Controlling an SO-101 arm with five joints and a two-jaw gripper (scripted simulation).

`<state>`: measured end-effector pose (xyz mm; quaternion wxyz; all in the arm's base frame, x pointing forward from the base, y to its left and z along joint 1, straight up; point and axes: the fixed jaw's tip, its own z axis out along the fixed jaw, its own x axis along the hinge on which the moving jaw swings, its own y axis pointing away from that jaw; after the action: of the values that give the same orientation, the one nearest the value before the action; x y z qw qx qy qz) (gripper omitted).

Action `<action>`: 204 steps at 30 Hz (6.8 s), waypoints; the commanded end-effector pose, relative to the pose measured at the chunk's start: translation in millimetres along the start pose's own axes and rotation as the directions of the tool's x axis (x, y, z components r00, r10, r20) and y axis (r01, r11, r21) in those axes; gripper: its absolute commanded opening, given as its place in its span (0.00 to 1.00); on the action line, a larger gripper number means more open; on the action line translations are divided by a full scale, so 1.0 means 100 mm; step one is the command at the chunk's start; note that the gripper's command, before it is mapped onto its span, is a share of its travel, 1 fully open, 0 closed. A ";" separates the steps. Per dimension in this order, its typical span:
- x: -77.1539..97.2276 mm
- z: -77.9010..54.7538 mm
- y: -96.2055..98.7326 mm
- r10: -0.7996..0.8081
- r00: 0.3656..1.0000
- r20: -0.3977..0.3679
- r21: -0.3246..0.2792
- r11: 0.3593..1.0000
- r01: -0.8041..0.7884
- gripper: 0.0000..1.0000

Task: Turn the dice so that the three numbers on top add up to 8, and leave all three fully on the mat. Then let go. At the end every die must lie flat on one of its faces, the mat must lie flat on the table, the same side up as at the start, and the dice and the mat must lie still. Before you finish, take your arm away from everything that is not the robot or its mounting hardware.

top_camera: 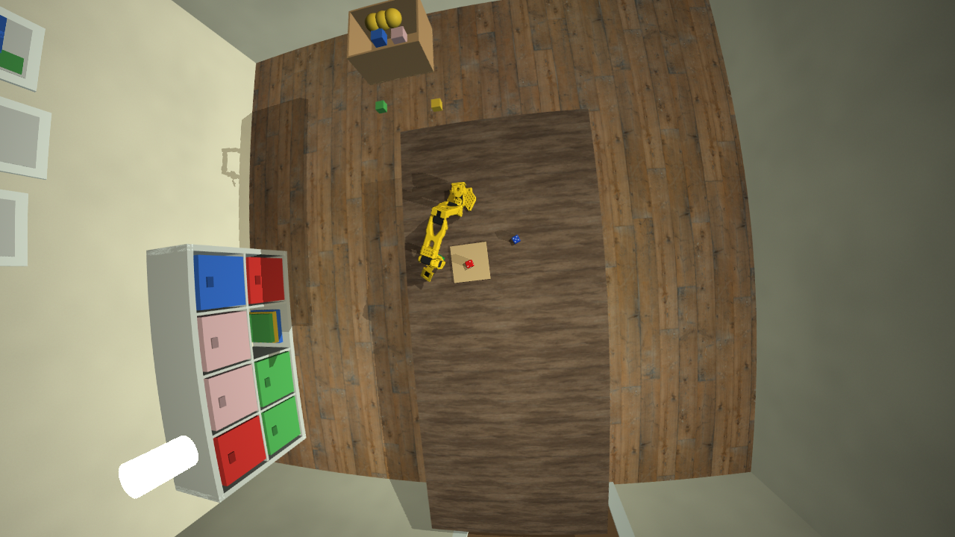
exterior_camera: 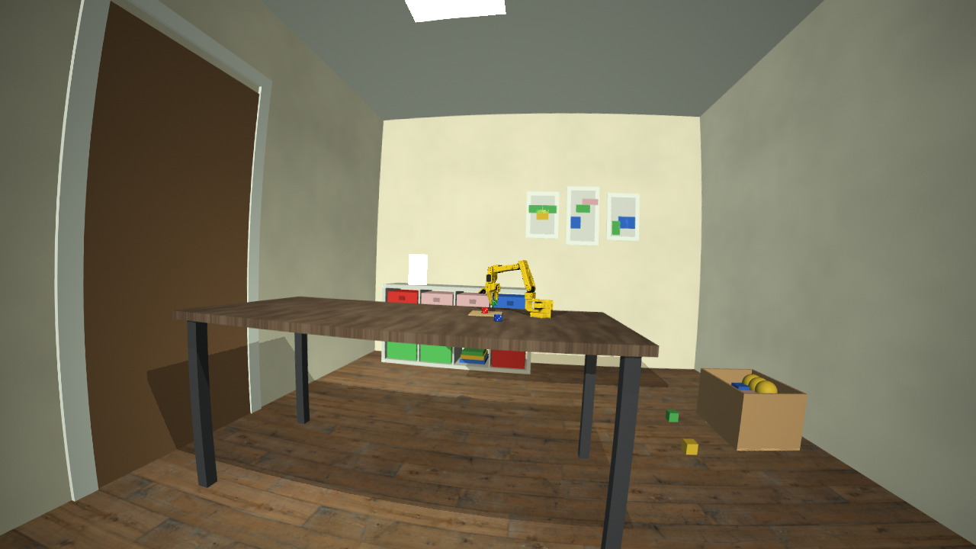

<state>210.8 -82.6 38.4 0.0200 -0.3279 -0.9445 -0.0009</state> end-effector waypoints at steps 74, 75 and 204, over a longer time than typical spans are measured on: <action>0.88 -0.23 0.72 -0.492 0.866 0.089 -0.004 0.869 0.495 0.00; 0.88 -0.23 0.72 -0.492 0.866 0.089 -0.004 0.869 0.495 0.00; 0.85 0.21 0.74 -0.492 0.866 0.089 -0.004 0.869 0.495 0.00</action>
<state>187.4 25.7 18.9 -0.0166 -0.0819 -0.9965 -0.0025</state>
